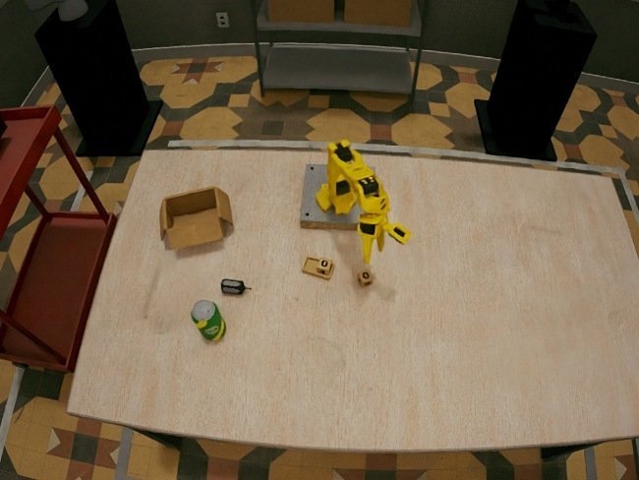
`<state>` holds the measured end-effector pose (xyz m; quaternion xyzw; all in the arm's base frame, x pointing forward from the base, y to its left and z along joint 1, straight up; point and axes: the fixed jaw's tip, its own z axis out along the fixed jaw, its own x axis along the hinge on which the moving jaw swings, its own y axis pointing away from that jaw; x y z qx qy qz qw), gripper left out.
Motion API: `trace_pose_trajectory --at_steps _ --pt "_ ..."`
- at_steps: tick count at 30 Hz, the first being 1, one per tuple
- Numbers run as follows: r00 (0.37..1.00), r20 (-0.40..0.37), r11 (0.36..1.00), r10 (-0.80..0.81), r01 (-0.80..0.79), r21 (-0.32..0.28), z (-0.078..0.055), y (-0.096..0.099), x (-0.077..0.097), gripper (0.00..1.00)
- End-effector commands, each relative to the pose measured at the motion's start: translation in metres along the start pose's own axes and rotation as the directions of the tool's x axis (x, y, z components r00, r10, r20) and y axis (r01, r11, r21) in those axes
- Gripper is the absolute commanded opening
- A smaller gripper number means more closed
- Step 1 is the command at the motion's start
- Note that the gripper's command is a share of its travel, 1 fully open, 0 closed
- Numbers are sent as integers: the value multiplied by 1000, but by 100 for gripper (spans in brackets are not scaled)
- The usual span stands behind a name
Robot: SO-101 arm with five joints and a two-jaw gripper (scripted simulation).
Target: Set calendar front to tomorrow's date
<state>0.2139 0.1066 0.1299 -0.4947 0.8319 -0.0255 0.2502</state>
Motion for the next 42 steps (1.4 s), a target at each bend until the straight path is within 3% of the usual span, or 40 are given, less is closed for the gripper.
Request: trace_pose_trajectory --at_steps 1,12,21,29,42 --pt "993 -12 993 118 -118 -14 5 4 0 35" --pt "920 -14 919 393 -393 -15 7 5 -4 35" --pt "866 -16 866 500 -501 -16 8 6 -6 35" --pt "822 -17 822 569 -569 -16 9 6 -7 35" --pt "802 -17 801 598 -598 -16 9 6 -8 35"
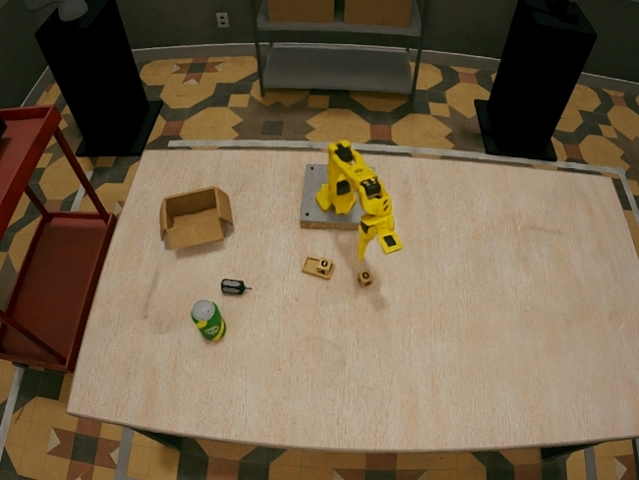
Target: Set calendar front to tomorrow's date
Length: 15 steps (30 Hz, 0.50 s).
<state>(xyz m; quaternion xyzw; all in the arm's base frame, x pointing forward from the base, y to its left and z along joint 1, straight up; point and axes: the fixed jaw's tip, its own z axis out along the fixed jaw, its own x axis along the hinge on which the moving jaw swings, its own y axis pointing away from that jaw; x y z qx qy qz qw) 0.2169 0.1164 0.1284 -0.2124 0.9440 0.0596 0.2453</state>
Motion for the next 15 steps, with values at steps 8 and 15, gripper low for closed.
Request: trace_pose_trajectory --at_steps 8,15 --pt "1000 -21 1000 8 -8 -4 5 2 3 35" --pt "995 -101 1000 8 -8 -1 20 2 12 35"
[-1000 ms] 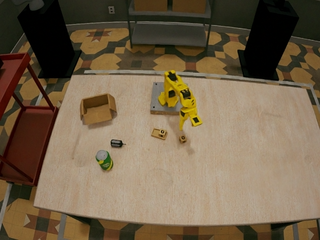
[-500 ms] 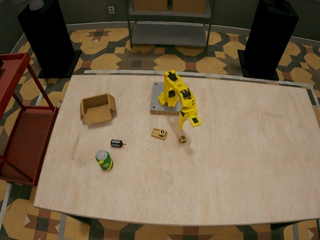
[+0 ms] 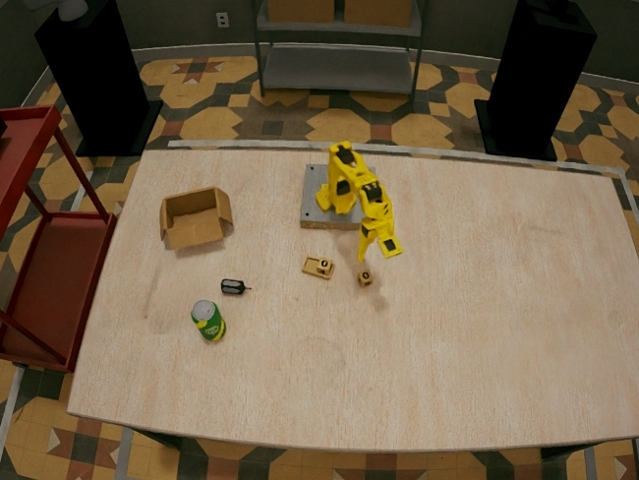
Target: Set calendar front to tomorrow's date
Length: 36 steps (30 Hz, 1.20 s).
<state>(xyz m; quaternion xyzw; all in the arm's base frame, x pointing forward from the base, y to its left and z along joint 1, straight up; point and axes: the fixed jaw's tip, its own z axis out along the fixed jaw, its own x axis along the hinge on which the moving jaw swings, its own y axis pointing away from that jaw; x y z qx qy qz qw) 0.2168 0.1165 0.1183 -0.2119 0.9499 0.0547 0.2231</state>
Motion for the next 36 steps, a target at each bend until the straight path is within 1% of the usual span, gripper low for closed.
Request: trace_pose_trajectory --at_steps 1,6,8,13,17,21,25,26,36 --pt "997 -77 1000 4 -4 -1 16 2 9 35" --pt "975 -220 1000 4 -4 3 41 1 27 35" --pt "975 -220 1000 4 -4 3 41 1 27 35" --pt "933 -359 1000 5 -2 8 63 1 49 35" --pt "903 -429 1000 6 -1 10 74 0 61 35" --pt "891 -454 1000 6 -1 11 77 0 66 35" --pt "891 -455 1000 6 -1 11 78 0 66 35" --pt "892 -453 1000 13 -7 14 79 3 65 35" --pt "892 -453 1000 13 -7 14 79 3 65 35"
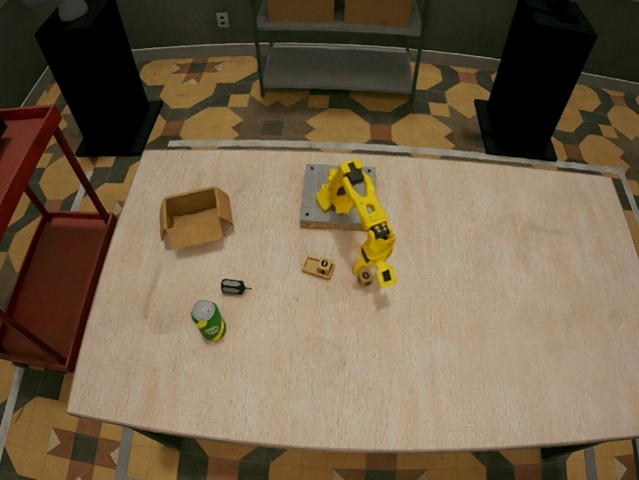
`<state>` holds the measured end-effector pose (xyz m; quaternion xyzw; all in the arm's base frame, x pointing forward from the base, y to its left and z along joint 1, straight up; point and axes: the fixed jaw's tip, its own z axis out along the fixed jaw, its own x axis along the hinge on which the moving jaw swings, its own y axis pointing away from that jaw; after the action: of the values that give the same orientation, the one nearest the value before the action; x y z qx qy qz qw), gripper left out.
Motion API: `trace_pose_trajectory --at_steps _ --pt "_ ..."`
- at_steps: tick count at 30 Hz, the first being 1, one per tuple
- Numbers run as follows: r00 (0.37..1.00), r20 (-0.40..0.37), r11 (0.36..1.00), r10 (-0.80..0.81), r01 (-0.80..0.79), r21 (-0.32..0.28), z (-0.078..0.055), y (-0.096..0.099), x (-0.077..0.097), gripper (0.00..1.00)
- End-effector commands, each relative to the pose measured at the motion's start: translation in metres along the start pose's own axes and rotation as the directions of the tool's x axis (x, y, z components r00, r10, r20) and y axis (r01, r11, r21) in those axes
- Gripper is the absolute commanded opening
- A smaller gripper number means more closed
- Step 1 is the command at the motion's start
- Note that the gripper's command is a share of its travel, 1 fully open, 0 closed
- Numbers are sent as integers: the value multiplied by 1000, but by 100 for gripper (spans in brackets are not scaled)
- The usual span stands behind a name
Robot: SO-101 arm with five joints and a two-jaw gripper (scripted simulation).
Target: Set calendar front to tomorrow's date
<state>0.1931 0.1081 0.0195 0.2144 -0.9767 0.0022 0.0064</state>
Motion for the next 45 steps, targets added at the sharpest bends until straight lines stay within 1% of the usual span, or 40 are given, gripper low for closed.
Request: trace_pose_trajectory --at_steps 1,12,21,23,38,40,45 --pt "1000 7 1000 3 -3 -1 1 2 -2 35" --pt "1000 7 1000 3 -3 -1 2 2 -2 35" --pt "1000 7 1000 3 -3 -1 9 2 -3 35" --pt "1000 7 1000 3 -3 -1 9 2 -3 35" --pt "1000 7 1000 3 -3 -1 33 2 -3 35" --pt "1000 7 1000 3 -3 -1 33 2 -3 35" --pt "1000 7 1000 3 -3 -1 38 2 -2 35"
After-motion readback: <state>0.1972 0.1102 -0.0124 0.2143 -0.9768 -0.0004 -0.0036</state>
